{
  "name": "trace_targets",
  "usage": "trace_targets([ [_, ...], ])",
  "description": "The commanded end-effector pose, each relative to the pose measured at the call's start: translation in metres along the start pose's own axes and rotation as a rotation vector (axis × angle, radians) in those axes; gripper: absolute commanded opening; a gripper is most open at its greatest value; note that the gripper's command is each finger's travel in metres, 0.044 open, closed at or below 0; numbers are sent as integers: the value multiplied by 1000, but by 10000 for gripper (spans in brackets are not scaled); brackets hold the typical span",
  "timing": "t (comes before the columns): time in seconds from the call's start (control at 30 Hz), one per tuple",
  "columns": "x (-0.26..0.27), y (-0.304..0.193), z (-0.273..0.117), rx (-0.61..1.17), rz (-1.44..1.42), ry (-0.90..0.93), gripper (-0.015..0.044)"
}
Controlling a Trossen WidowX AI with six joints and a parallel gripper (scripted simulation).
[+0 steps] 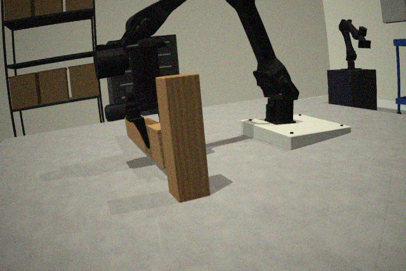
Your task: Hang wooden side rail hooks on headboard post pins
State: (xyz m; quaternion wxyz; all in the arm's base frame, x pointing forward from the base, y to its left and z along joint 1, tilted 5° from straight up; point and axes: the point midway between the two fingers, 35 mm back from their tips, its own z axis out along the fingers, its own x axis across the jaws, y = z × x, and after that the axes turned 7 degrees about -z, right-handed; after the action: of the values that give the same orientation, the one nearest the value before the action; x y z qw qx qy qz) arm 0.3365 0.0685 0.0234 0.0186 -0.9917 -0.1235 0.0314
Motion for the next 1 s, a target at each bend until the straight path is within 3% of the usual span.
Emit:
trace_targets([
  [0.0, 2, 0, -7, -4, 8, 17, 0],
  [0.97, 2, 0, -12, -4, 8, 17, 0],
])
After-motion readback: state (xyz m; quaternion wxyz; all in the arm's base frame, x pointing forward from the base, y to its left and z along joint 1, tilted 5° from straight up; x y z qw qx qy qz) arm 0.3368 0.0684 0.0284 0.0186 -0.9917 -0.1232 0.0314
